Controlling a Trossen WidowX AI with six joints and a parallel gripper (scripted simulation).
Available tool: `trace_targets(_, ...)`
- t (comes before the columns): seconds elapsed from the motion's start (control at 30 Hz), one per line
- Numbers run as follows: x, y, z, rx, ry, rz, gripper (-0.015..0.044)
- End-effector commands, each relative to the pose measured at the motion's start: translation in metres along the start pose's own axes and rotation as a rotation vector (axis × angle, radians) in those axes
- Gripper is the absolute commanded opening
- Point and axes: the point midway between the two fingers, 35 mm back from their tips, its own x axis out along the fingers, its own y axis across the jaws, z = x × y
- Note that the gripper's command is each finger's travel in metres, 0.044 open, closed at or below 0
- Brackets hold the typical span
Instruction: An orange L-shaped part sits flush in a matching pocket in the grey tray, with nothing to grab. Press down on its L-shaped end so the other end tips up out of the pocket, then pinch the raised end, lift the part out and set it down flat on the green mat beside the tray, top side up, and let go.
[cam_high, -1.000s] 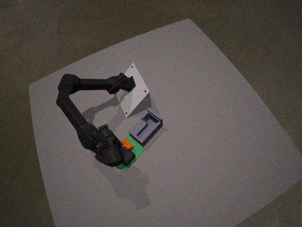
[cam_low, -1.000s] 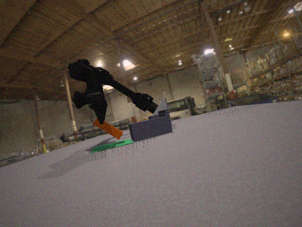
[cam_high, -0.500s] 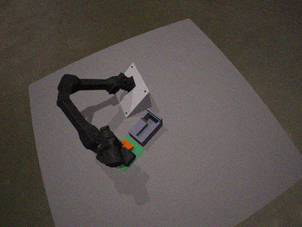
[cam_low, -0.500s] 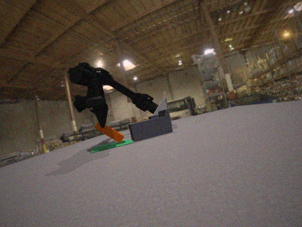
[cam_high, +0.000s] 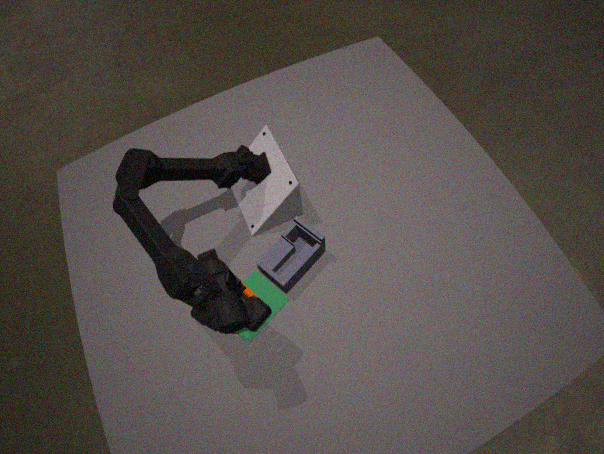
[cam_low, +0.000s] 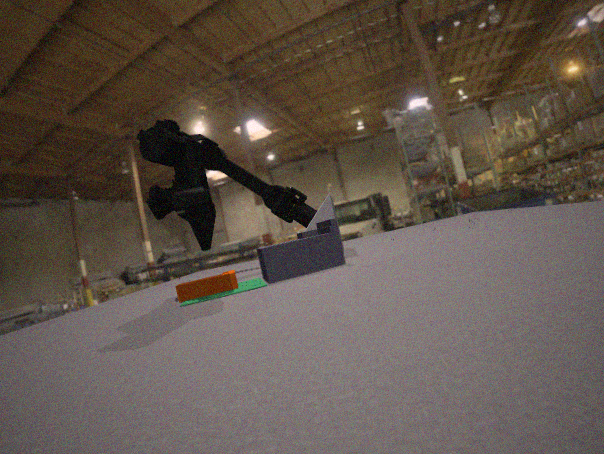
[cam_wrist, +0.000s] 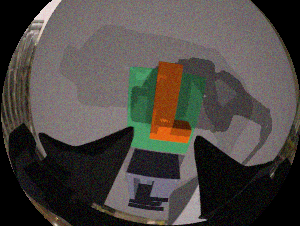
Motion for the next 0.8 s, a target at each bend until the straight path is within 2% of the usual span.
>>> trace_targets(0.0, -0.032, 0.005, 0.001, 0.004, -0.004, 0.015, 0.0394)
trace_targets(0.1, -0.068, 0.002, 0.000, 0.002, -0.006, 0.013, 0.0400)
trace_targets(0.17, -0.077, 0.001, 0.000, 0.002, -0.008, 0.012, 0.0400)
trace_targets(0.77, -0.073, 0.002, 0.001, -0.001, -0.014, 0.022, 0.0400)
